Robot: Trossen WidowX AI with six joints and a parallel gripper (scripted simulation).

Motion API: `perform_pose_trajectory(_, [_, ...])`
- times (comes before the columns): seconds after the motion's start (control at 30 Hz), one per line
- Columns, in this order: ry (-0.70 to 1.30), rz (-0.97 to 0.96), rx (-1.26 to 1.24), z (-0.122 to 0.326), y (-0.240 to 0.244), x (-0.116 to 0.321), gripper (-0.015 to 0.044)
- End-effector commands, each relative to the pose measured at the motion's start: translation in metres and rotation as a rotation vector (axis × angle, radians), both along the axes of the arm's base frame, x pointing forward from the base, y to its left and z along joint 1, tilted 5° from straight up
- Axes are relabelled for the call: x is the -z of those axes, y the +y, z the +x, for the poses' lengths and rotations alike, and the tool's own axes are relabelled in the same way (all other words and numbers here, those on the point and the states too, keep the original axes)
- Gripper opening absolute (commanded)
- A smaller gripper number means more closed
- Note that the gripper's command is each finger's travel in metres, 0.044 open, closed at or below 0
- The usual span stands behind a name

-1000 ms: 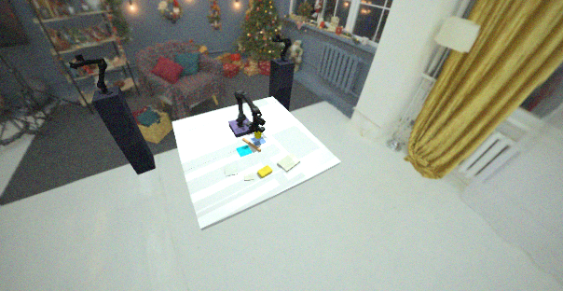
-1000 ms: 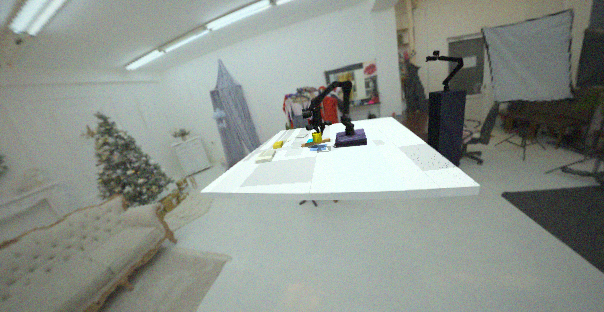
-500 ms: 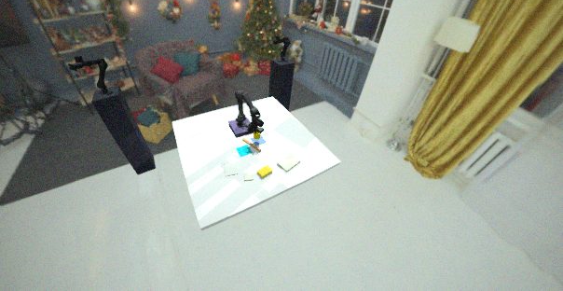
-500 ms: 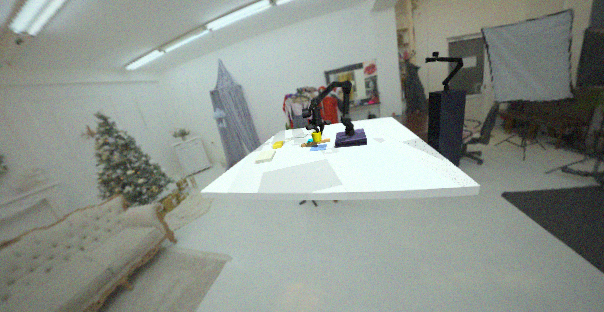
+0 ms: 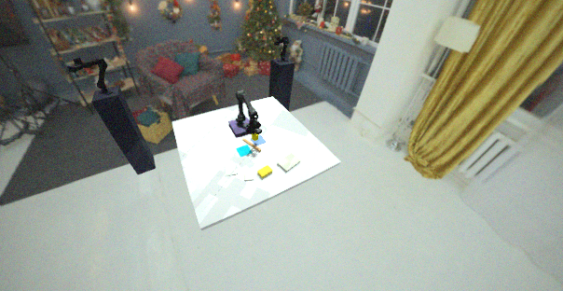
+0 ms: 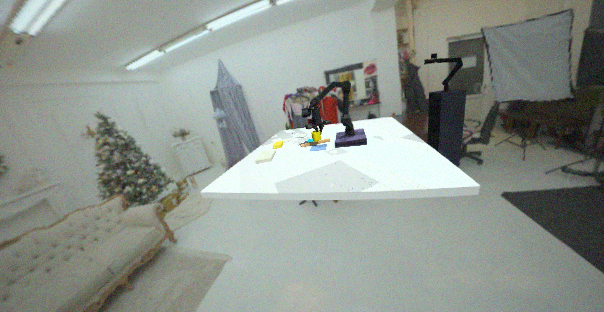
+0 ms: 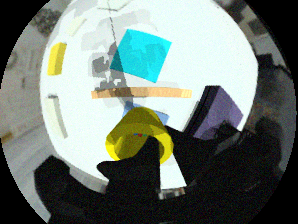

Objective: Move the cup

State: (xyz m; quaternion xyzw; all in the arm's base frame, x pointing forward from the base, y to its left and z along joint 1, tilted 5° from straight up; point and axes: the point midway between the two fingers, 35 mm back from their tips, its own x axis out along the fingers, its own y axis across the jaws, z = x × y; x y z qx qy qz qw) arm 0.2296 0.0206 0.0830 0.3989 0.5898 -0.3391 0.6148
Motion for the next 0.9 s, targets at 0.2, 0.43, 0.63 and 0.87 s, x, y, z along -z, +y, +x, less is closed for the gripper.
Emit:
perform_pose_trajectory(0.2, [-0.005,0.002,-0.004,0.007,-0.016,0.0,0.0])
perform_pose_trajectory(0.43, [-0.006,0.001,-0.004,0.01,-0.028,0.0,0.0])
perform_pose_trajectory(0.63, [-0.006,0.001,-0.004,0.013,-0.038,0.0,0.0])
perform_pose_trajectory(0.87, [-0.006,0.0,-0.004,0.016,-0.051,0.0,0.0])
